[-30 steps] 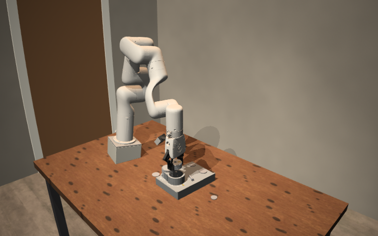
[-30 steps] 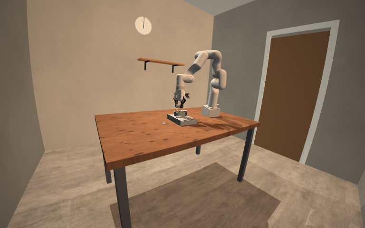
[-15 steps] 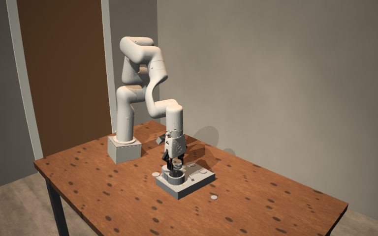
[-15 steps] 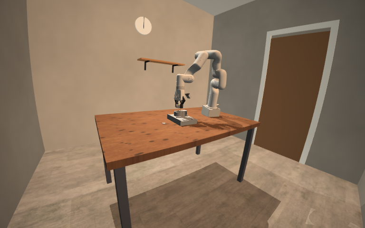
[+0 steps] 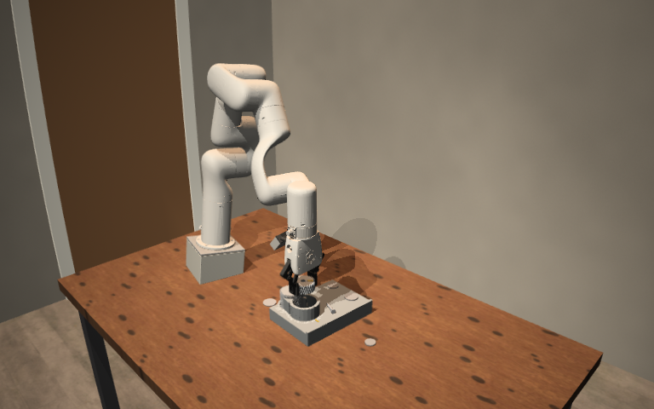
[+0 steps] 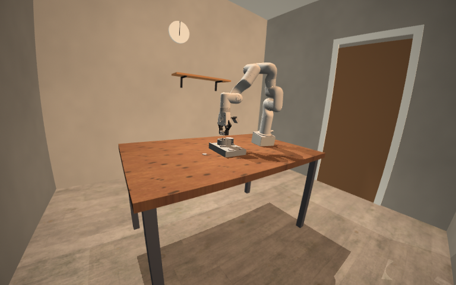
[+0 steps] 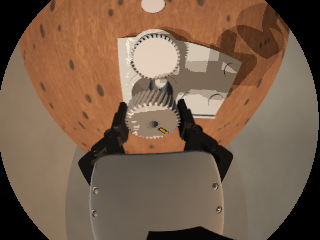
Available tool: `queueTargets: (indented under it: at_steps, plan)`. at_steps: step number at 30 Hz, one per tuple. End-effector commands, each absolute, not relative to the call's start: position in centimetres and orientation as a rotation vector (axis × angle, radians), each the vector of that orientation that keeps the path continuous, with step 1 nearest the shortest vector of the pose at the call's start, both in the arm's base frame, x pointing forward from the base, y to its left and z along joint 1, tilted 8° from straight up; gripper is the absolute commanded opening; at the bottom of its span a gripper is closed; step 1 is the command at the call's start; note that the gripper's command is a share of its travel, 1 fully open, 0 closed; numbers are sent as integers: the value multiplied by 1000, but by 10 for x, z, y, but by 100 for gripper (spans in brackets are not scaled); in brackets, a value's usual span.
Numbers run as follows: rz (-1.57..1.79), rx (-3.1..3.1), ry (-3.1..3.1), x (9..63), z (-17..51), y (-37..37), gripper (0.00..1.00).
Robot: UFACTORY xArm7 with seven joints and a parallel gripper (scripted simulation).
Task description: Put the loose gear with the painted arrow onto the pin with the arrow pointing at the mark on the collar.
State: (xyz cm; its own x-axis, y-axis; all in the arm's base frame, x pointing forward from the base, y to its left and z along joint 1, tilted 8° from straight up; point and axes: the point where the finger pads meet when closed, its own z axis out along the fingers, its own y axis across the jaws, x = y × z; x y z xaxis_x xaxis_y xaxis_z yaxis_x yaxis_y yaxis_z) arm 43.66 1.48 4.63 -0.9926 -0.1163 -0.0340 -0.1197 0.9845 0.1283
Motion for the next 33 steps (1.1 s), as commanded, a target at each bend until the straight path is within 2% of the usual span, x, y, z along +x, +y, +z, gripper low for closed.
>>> queueTargets:
  at_steps: [1, 33]
  plan:
    - [202, -184, 3099, 438, 48, 14, 0]
    - [202, -183, 3099, 442, 26, 18, 0]
